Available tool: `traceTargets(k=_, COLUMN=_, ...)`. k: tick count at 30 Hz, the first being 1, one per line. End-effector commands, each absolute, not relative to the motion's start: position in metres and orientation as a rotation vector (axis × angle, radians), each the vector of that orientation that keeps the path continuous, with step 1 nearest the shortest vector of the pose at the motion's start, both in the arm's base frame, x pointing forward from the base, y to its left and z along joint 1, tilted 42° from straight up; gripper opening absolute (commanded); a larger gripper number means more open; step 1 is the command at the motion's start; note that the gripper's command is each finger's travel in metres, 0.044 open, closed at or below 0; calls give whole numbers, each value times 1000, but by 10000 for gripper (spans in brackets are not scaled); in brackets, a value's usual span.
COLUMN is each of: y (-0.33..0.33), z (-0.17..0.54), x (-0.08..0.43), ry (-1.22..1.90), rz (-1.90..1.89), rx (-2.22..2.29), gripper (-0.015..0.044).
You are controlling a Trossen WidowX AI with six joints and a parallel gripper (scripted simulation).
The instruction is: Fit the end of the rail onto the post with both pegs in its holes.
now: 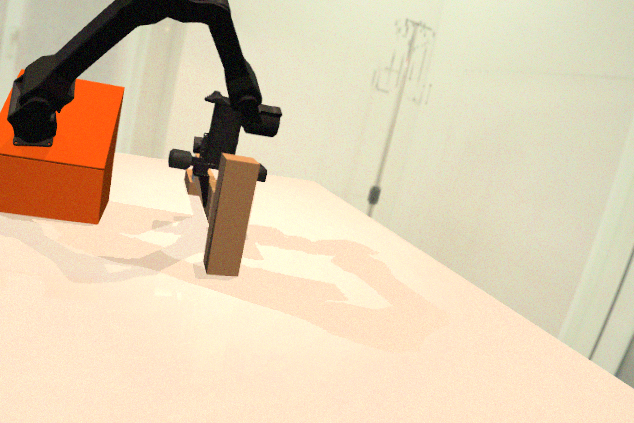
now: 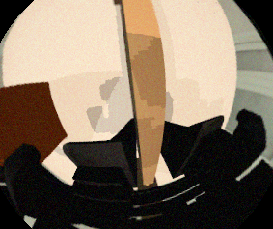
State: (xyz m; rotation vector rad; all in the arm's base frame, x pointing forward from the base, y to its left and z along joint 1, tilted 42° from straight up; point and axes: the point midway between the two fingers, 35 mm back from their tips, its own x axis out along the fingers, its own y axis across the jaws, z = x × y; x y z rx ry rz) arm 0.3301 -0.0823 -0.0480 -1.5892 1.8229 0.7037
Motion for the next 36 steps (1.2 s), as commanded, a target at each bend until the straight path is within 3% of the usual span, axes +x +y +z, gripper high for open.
traceTargets(k=1, y=-82, z=-46, x=331, ry=1814, rz=707, rx=-1598, gripper=0)
traceTargets(k=36, y=-88, z=-36, x=331, ry=1815, rz=707, rx=-1598, gripper=0)
